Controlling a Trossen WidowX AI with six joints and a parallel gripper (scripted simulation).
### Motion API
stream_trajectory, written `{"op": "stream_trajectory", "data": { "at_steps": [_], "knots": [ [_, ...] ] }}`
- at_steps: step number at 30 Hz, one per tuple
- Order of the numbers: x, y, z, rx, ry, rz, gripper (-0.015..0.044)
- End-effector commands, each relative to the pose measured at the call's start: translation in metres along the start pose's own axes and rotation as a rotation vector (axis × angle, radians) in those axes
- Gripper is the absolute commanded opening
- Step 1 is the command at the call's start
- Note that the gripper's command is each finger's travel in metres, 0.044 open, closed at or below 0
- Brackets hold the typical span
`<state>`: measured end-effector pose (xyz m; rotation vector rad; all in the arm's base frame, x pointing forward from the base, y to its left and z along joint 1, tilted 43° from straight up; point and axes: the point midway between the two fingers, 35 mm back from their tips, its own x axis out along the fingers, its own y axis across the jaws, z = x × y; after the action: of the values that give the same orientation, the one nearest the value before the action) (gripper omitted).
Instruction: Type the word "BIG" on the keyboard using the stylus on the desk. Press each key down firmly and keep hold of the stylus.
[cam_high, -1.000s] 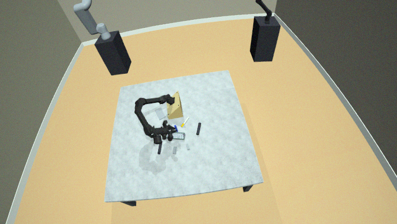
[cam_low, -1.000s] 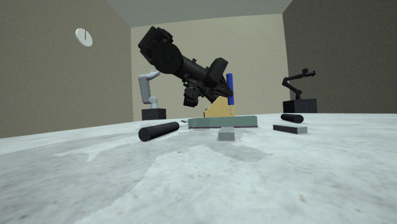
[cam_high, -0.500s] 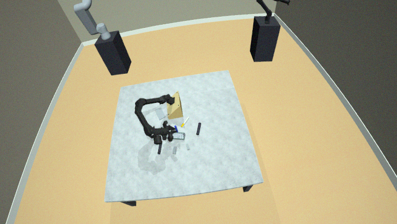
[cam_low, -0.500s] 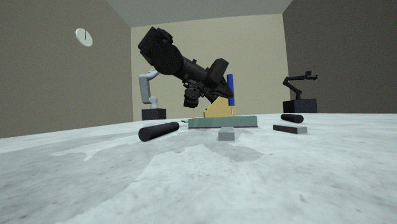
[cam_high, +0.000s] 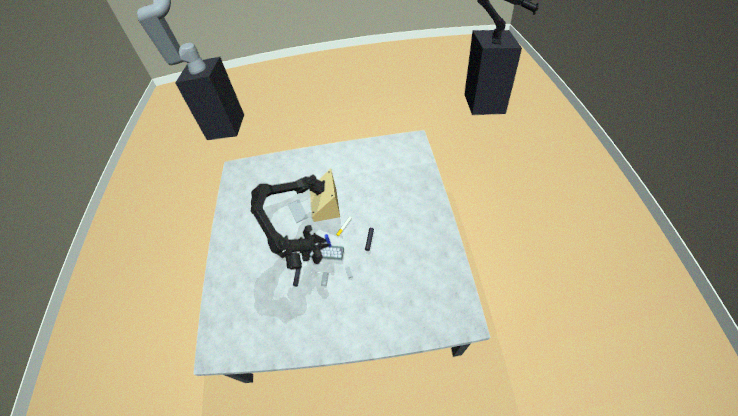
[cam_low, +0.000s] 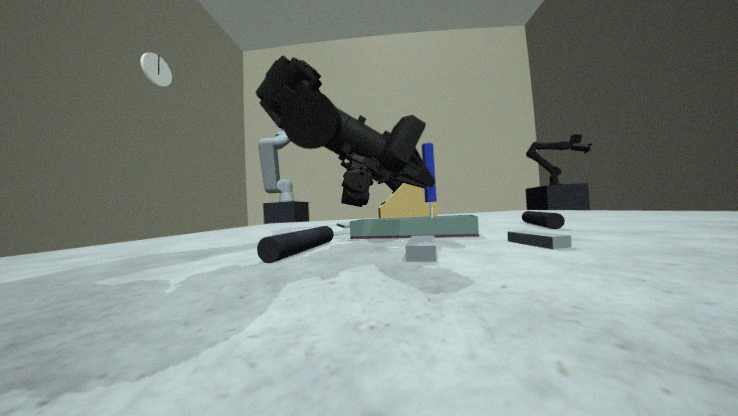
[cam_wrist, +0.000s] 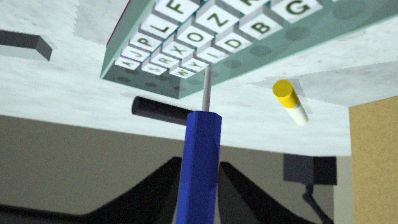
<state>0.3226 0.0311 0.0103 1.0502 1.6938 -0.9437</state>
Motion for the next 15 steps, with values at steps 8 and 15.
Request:
{"op": "stream_trajectory", "data": {
  "at_steps": [8, 15],
  "knots": [
    [0.0026, 0.0, 0.0044, -0.003, -0.002, 0.0, 0.0081],
    [0.004, 0.0, 0.0068, -0.003, -0.003, -0.001, 0.0081]
  ]
}}
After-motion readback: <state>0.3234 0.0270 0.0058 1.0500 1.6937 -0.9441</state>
